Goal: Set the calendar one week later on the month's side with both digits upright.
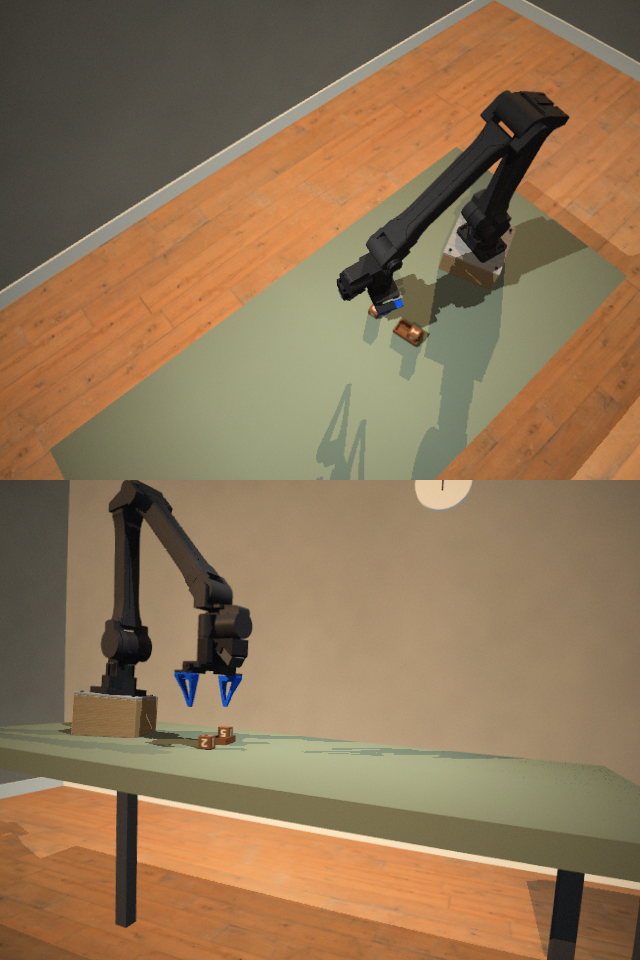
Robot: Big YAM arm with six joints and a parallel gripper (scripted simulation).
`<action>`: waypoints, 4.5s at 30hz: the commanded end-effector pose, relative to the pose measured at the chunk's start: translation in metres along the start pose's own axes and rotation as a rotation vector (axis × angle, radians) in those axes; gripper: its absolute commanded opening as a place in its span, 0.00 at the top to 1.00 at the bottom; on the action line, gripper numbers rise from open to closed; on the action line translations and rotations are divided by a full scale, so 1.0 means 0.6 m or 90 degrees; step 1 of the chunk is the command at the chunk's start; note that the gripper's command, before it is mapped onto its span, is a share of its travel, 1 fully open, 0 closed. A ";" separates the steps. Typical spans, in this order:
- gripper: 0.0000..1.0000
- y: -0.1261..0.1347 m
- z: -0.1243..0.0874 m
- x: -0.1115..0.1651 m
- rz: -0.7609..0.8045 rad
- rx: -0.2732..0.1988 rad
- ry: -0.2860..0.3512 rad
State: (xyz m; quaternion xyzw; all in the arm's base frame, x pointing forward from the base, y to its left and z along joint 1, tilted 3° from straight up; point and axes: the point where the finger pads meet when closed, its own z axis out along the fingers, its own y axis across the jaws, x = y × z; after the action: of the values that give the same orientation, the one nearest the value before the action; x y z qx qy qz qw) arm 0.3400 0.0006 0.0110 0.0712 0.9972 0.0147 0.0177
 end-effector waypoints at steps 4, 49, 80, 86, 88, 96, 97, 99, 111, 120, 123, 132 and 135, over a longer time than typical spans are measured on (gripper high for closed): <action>0.00 -0.004 -0.012 -0.028 0.175 -0.003 -0.027; 0.54 -0.006 0.002 -0.019 0.646 -0.007 -0.017; 0.54 -0.006 0.012 -0.016 0.646 -0.004 -0.012; 0.54 -0.004 0.020 -0.015 0.644 -0.004 -0.012; 0.54 -0.004 0.026 -0.011 0.644 -0.002 -0.009; 0.54 -0.002 0.042 -0.007 0.641 0.000 -0.006; 0.54 -0.001 0.044 -0.010 0.641 -0.001 -0.008; 0.54 0.002 0.045 -0.018 0.639 -0.005 -0.013; 0.54 0.006 0.072 -0.016 0.635 -0.004 -0.012; 0.54 0.005 0.090 -0.013 0.635 -0.003 -0.010; 0.54 0.006 0.090 -0.016 0.635 -0.006 -0.014; 0.54 0.006 0.091 -0.016 0.635 -0.007 -0.016; 0.54 0.006 0.090 -0.018 0.635 -0.008 -0.016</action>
State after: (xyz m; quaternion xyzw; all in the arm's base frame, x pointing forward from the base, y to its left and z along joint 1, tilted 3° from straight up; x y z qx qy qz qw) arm 0.3431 0.0008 -0.0465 0.5415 0.8404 0.0210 0.0085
